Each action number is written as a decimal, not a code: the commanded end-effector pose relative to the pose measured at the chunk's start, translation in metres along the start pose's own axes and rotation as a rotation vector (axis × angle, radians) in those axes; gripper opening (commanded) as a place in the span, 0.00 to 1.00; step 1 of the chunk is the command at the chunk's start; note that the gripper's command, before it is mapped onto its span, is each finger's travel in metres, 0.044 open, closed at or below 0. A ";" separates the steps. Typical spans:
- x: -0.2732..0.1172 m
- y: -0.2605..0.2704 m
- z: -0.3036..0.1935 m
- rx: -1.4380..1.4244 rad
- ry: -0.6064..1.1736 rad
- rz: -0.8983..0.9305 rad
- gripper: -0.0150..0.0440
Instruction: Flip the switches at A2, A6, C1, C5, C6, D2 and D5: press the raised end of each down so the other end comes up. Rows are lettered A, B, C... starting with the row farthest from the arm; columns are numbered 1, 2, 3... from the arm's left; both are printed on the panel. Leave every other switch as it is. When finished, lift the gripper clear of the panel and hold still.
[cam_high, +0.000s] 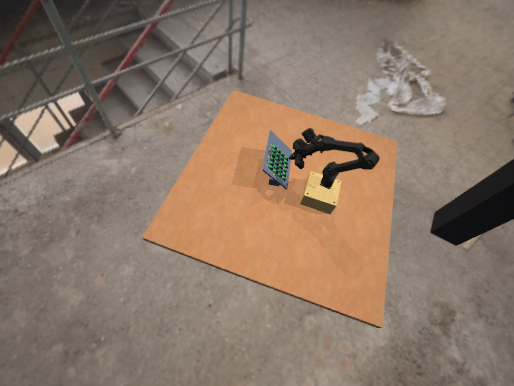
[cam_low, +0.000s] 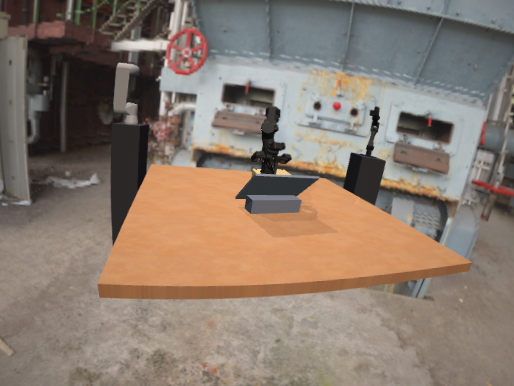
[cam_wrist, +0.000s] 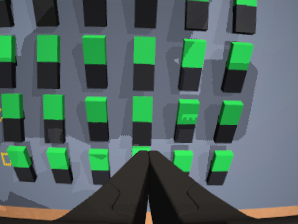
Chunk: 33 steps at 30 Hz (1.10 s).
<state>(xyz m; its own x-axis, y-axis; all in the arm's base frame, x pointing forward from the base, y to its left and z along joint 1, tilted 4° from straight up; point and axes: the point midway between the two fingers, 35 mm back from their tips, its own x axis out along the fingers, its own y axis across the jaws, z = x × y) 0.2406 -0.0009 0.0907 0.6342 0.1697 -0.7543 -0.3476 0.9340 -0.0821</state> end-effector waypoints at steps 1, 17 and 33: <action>-0.005 -0.025 0.001 0.003 -0.036 0.000 0.25; 0.036 -0.029 0.003 0.005 -0.021 0.000 0.25; 0.053 -0.029 0.004 0.005 -0.022 0.000 0.25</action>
<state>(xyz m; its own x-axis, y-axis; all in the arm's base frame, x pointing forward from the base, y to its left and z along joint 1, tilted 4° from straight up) 0.2864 -0.0179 0.0572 0.6490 0.1785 -0.7396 -0.3475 0.9343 -0.0794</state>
